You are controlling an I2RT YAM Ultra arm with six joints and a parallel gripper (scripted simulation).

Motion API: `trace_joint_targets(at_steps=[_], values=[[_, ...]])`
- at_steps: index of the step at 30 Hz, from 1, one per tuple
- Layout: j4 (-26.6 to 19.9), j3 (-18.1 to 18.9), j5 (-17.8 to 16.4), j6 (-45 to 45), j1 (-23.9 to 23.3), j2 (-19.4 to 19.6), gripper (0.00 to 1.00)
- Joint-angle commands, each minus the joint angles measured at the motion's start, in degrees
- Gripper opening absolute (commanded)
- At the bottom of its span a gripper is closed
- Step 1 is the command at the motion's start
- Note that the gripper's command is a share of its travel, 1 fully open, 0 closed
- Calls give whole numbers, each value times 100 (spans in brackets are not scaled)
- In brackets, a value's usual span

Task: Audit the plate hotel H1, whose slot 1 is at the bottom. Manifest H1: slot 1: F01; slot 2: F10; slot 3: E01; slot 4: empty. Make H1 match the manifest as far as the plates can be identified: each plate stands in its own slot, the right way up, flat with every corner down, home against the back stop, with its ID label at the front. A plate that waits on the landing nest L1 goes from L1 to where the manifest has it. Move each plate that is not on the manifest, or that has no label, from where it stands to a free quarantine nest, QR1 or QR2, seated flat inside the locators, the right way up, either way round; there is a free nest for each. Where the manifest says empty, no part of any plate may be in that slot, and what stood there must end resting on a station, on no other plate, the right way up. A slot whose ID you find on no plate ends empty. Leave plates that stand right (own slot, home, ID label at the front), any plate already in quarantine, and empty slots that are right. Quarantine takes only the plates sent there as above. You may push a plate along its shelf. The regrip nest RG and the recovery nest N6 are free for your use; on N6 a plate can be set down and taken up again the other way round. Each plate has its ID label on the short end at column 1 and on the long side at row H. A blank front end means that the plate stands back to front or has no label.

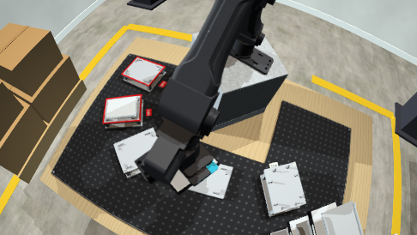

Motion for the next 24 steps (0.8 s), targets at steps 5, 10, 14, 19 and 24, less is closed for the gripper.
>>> trace_joint_targets(at_steps=[5,10,14,19,24], values=[[-4,53,-32,19,-419,20,86],[-13,81,-50,-140,-578,63,86],[-30,130,-72,-351,-787,128,86],[-59,212,-97,-611,-1045,222,86],[-98,317,-120,-866,-1298,331,86]])
